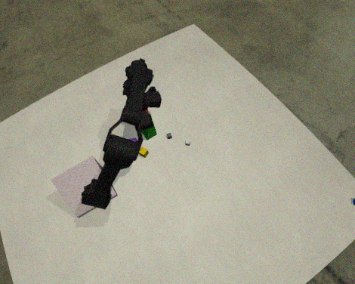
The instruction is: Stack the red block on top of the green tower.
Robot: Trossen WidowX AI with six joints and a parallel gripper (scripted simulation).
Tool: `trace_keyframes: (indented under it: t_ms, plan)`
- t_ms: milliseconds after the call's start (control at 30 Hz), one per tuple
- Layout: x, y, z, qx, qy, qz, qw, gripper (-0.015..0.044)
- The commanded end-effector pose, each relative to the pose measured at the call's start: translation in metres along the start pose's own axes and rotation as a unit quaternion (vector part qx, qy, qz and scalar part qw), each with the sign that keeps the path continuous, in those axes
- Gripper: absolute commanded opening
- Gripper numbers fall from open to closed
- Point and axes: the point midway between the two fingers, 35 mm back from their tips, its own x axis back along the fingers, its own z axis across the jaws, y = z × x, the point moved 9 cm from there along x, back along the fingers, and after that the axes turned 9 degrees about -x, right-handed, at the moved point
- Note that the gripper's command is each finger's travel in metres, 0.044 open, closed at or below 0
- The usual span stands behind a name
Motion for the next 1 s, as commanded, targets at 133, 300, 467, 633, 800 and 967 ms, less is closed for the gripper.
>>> trace_keyframes:
  t_ms: [133, 300, 467, 633, 800, 967]
  plan:
    - [-0.0002, 0.0002, -0.0001, 0.002, 0.000, -0.002, 1.000, 0.0000]
    - [-0.0002, 0.0002, -0.0001, 0.002, 0.000, -0.002, 1.000, 0.0000]
    - [0.0001, 0.0000, 0.0000, 0.000, 0.000, 0.000, 1.000, 0.0053]
    - [0.0001, 0.0000, 0.0000, 0.000, 0.000, 0.000, 1.000, 0.0184]
    - [0.0001, 0.0000, 0.0000, 0.000, 0.000, 0.000, 1.000, 0.0315]
    - [0.0001, 0.0000, 0.0000, 0.000, 0.000, 0.000, 1.000, 0.0440]
